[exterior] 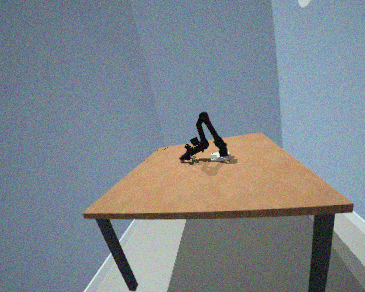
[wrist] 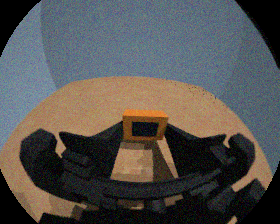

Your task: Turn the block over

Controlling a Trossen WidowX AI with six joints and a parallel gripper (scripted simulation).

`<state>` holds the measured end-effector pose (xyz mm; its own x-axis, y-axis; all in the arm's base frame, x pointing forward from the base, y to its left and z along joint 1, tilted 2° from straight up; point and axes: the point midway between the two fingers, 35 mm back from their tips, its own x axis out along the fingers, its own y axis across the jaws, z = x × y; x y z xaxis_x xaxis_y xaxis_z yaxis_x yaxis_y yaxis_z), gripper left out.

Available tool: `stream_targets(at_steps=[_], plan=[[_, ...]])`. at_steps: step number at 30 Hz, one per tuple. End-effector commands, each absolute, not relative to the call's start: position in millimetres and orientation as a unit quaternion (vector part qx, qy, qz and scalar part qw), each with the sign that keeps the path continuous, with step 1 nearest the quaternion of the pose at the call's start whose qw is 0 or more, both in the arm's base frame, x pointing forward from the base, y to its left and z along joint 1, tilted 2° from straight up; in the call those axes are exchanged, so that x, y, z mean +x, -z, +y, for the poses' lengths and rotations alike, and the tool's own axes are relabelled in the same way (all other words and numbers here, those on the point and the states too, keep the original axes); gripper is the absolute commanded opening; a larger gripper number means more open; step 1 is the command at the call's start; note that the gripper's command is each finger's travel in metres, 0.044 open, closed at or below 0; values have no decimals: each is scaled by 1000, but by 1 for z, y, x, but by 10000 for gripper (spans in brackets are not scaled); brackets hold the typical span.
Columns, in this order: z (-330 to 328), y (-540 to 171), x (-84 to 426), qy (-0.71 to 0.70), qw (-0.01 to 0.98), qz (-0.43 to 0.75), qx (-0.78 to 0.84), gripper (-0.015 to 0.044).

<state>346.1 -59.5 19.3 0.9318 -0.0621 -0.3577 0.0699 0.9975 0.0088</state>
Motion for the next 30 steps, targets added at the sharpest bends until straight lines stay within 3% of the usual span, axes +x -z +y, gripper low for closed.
stream_targets(at_steps=[1,6,30], plan=[[-59,-20,346,33,983,180,12,315],[-59,-20,346,33,983,180,12,440],[-59,-20,346,33,983,180,12,440]])
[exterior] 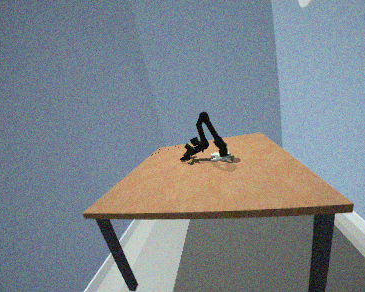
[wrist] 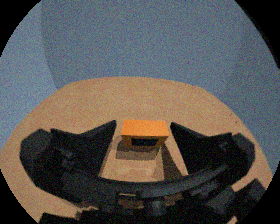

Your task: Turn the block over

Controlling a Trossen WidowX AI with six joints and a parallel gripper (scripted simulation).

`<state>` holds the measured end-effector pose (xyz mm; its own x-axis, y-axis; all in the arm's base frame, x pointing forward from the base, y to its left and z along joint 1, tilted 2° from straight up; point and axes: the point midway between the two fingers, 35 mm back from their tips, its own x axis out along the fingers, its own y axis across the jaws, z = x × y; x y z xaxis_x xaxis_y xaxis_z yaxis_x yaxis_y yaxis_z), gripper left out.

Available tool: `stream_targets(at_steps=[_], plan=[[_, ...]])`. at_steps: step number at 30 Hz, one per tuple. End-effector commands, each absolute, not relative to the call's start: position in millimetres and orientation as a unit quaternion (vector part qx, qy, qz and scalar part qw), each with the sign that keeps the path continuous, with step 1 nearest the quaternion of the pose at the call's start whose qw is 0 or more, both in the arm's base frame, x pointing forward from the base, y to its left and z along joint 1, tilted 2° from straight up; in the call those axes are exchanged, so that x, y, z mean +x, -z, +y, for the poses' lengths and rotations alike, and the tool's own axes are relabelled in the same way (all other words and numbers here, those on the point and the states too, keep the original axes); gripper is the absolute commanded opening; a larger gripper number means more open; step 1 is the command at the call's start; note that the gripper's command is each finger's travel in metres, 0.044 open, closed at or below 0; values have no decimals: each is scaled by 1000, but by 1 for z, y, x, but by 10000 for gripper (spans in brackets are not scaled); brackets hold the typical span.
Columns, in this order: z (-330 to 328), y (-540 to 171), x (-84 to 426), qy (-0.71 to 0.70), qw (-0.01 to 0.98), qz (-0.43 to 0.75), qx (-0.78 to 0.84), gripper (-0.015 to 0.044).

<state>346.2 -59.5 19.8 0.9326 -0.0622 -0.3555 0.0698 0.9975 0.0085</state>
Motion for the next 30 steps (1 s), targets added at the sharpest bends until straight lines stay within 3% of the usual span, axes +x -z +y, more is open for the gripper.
stream_targets(at_steps=[1,11,19,30], plan=[[-59,-20,346,33,983,180,12,440],[-60,-19,349,33,981,190,13,440],[-66,-33,364,34,949,313,17,440],[-59,-85,331,27,901,433,17,440]])
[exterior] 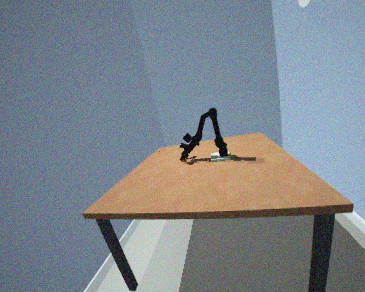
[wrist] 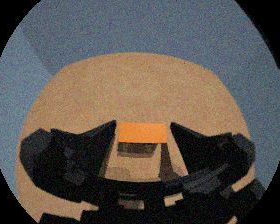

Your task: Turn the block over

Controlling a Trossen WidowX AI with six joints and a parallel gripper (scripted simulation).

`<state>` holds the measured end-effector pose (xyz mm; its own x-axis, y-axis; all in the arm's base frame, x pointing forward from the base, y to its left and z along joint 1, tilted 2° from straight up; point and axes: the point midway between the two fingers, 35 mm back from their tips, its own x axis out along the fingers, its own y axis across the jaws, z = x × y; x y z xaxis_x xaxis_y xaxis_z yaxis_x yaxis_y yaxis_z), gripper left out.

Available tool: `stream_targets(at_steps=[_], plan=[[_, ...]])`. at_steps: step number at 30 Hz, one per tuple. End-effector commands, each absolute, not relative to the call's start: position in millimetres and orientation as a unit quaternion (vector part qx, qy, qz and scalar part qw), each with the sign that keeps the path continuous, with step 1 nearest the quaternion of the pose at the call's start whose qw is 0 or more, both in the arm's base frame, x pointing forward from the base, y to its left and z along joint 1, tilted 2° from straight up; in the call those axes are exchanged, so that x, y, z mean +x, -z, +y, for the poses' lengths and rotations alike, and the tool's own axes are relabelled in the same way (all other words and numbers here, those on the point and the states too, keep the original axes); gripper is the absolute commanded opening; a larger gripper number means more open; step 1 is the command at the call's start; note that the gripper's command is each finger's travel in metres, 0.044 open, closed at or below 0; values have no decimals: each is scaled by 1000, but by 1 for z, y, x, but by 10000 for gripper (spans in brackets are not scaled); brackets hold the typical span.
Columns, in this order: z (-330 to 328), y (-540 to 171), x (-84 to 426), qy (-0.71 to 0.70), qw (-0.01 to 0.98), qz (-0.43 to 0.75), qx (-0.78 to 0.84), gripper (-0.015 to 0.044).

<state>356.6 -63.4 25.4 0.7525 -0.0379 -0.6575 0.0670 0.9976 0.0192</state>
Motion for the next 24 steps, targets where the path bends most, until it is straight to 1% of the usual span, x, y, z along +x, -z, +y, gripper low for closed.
stream_targets(at_steps=[1,16,24], plan=[[-59,-87,329,27,898,438,19,440],[-58,-88,327,28,895,445,20,440],[-62,-100,350,26,836,547,28,440]])
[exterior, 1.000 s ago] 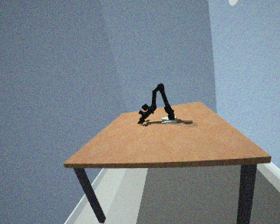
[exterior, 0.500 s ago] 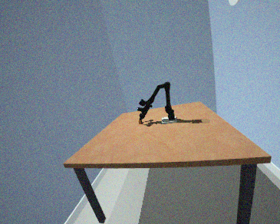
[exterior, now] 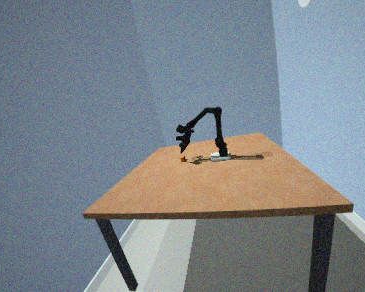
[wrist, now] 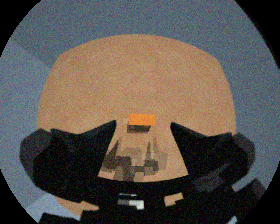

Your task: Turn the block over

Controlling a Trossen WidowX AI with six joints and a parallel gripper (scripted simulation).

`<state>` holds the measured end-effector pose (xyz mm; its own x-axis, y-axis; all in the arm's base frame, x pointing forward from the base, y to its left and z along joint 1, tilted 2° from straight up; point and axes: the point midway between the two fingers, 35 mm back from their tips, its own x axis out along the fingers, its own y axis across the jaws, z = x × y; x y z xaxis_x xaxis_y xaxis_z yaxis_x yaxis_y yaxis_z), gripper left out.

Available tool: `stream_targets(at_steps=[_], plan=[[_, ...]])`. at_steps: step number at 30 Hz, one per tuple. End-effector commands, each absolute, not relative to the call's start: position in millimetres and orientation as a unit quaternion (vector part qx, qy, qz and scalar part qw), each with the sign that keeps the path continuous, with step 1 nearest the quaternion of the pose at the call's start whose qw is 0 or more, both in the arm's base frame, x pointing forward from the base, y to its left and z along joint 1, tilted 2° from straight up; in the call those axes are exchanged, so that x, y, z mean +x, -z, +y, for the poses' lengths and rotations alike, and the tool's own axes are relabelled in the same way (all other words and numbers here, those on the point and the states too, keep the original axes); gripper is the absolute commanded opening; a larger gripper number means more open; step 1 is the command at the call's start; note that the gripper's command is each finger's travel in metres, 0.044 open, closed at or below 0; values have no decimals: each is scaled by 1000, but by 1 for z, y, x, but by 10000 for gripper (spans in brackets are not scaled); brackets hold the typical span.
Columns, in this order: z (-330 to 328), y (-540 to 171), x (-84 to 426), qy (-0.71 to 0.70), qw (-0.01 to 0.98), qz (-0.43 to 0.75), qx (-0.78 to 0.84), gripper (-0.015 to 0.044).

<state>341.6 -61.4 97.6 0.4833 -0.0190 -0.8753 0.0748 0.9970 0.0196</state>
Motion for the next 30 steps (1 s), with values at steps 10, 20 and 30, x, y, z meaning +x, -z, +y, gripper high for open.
stream_targets(at_steps=[10,20,30], plan=[[-63,-117,365,21,735,677,30,440],[-62,-114,367,20,708,706,29,440],[-60,-76,367,20,708,706,29,440]])
